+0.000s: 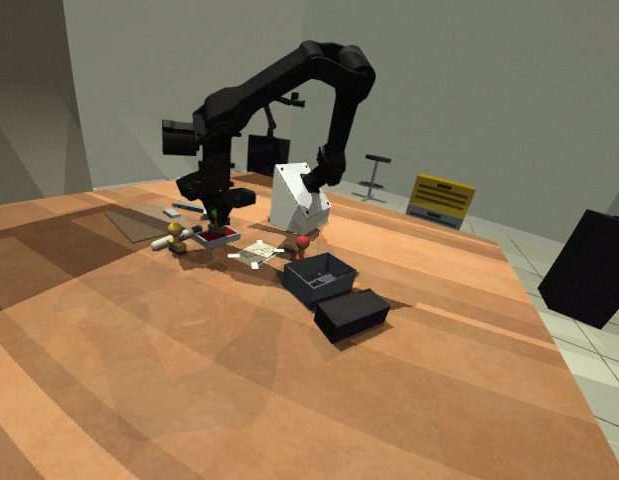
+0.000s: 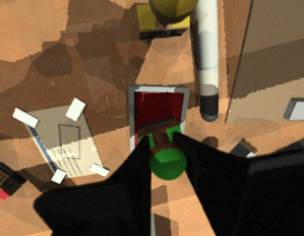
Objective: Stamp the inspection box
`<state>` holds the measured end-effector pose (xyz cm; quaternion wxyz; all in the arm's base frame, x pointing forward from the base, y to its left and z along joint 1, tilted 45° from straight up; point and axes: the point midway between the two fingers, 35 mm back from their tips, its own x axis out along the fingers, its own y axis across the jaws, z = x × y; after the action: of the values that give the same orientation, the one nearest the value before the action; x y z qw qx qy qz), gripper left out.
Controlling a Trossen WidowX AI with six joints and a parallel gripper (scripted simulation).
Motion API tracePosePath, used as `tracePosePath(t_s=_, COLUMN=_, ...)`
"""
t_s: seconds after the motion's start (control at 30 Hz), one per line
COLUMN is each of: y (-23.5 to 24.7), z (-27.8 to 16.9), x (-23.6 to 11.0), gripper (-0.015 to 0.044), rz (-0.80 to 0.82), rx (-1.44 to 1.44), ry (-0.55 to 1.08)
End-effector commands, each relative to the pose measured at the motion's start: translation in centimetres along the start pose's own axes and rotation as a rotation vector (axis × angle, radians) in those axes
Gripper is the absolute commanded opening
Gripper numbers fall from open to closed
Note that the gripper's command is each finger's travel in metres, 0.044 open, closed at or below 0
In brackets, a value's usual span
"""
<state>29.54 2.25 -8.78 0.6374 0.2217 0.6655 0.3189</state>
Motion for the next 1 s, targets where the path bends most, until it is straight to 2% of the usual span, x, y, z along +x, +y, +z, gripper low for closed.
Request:
tracePosePath(t_s=0.0, y=0.07, z=0.05, x=0.25, gripper=0.0000, rz=0.004, rx=-0.001, ry=0.001)
tracePosePath(t_s=0.97, y=0.07, z=0.05, x=-0.03, gripper=0.0000, rz=0.003, rx=-0.001, ry=0.001)
